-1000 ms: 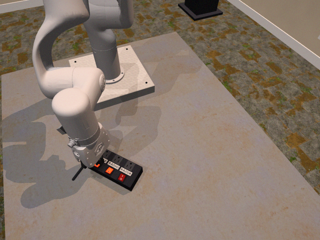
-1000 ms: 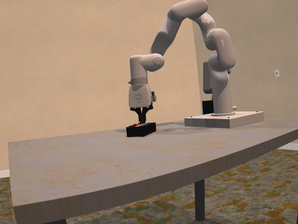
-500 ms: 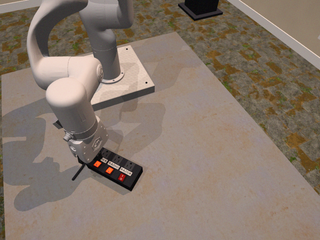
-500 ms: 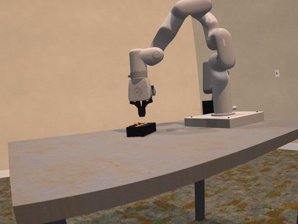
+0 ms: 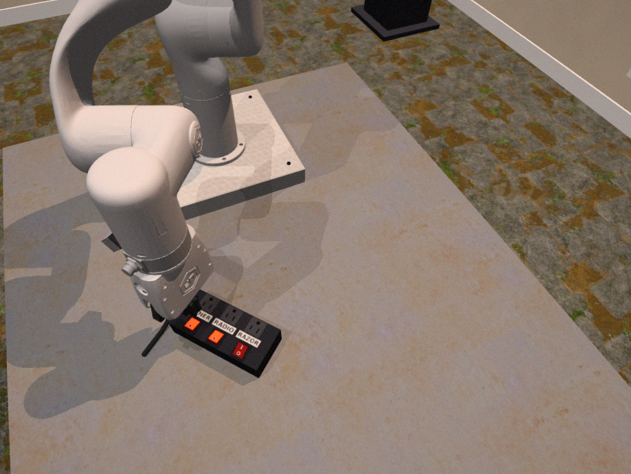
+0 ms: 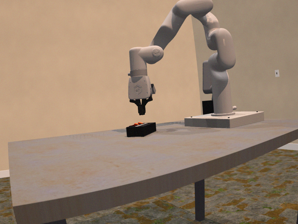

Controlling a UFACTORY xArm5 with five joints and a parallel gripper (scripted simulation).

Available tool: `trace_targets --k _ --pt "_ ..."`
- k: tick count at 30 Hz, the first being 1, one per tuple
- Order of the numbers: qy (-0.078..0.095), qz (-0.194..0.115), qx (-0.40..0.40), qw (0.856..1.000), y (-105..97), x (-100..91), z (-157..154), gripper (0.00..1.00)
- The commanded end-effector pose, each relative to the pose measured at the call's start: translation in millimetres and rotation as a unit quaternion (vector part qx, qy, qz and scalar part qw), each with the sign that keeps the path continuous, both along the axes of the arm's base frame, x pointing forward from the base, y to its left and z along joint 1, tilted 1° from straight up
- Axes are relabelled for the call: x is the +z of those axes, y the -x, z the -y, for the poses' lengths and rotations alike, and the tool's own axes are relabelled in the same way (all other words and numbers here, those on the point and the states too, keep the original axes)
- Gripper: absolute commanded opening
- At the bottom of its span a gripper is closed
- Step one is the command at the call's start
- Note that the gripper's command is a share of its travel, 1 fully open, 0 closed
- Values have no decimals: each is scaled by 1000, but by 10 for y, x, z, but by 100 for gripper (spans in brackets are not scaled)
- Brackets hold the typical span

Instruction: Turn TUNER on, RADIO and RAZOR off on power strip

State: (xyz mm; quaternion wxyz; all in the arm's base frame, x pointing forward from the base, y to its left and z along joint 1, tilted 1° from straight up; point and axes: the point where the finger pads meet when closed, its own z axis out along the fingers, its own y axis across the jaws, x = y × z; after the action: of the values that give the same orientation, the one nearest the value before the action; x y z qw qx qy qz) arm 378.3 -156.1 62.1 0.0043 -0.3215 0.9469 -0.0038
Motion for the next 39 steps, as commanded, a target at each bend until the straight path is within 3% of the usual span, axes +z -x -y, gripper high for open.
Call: trace_targets --k 1,10,15,39 --pt "1 2 0 1000 -13 13 5 0" --pt "1 2 0 1000 -49 24 -3 0" --pt "0 2 0 1000 -441 152 -121 0" --pt "0 2 0 1000 -476 163 -134 0"
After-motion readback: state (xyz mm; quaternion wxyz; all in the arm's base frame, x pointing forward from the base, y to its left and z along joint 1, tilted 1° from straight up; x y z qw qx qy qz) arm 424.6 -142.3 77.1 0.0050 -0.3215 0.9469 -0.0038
